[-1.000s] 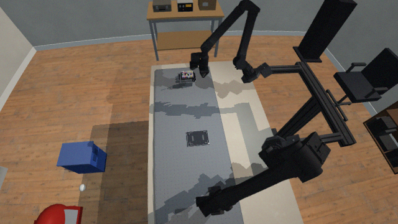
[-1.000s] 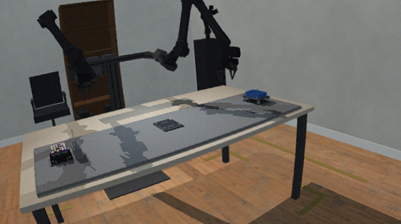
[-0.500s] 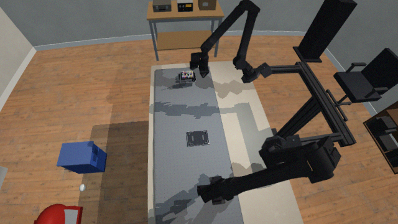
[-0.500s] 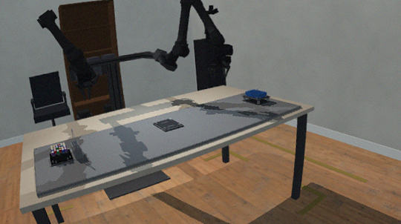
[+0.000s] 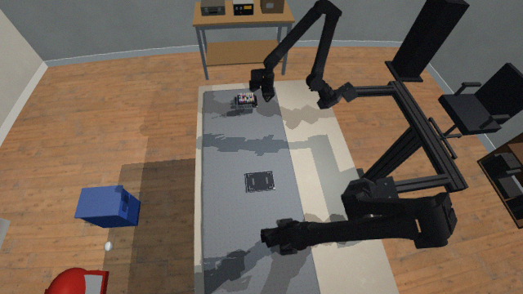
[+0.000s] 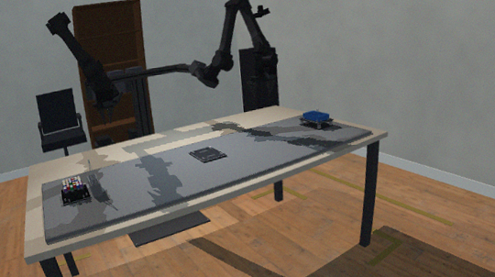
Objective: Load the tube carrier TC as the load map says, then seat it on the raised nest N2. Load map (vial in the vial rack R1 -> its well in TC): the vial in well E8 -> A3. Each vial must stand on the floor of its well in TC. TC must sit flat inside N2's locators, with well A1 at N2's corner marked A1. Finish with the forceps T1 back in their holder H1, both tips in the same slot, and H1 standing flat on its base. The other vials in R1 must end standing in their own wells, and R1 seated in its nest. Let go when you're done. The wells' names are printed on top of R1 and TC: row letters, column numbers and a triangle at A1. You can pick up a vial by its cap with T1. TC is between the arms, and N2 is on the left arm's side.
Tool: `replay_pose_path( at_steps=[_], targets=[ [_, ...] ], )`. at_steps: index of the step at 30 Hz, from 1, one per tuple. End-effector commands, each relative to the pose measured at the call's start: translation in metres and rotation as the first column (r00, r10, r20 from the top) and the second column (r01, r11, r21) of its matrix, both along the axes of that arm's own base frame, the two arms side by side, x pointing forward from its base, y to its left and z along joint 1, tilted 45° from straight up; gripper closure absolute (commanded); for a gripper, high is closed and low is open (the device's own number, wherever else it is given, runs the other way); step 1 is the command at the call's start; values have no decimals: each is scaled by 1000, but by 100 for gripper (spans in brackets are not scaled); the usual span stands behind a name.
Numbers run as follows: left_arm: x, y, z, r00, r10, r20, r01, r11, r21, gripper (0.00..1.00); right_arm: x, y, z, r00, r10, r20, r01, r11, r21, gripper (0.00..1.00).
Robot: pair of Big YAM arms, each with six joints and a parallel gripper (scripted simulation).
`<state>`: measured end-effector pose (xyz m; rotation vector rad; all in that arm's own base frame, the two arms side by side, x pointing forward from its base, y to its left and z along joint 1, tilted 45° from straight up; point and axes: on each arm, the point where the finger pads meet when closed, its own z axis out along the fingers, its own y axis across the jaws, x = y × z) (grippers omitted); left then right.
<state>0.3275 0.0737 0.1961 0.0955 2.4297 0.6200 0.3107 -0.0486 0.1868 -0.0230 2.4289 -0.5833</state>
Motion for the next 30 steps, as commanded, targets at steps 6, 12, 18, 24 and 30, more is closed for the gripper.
replay_pose_path(
  at_steps=[6, 12, 18, 24, 30],
  targets=[
    [-12, -26, -6, 1000, 19, 16, -18, 999, -31, 0, 4, 1, 11, 1000, -6, 24, 6, 1000, 6, 76],
    [-17, -40, -10, 1000, 19, 16, -18, 999, -31, 0, 4, 1, 11, 1000, -6, 24, 6, 1000, 6, 76],
    [-16, -35, -7, 999, 34, 20, -33, 999, -34, 0, 4, 1, 11, 1000, -6, 24, 6, 1000, 6, 76],
    [-16, -36, -7, 999, 32, 20, -31, 999, -34, 0, 4, 1, 11, 1000, -6, 24, 6, 1000, 6, 76],
    [-15, -36, -8, 999, 32, 19, -32, 999, -34, 0, 4, 1, 11, 1000, -6, 24, 6, 1000, 6, 76]
  ],
)
